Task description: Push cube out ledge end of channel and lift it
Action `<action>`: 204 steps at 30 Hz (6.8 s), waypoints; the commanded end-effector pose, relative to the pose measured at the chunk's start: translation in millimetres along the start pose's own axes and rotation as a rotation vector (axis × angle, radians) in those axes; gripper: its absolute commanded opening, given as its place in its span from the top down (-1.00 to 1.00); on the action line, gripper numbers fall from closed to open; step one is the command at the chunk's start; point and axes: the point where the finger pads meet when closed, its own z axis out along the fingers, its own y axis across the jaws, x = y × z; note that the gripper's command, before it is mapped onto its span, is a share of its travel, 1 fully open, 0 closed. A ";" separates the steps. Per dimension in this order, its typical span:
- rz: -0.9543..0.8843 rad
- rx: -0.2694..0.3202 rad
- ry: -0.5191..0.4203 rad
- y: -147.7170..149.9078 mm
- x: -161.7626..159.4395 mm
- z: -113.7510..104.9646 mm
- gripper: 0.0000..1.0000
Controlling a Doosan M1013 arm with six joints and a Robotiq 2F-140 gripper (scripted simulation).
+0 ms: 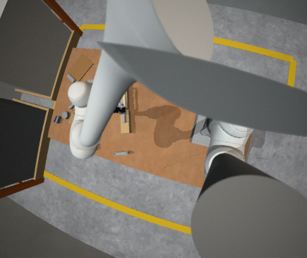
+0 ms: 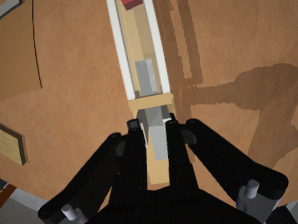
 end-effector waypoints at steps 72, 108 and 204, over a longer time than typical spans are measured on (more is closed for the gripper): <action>0.000 0.000 0.000 0.0 0.0 -63.6 0.55; 0.000 0.000 0.000 0.0 0.0 -66.8 0.55; 0.349 0.000 0.000 135.0 281.1 44.4 0.55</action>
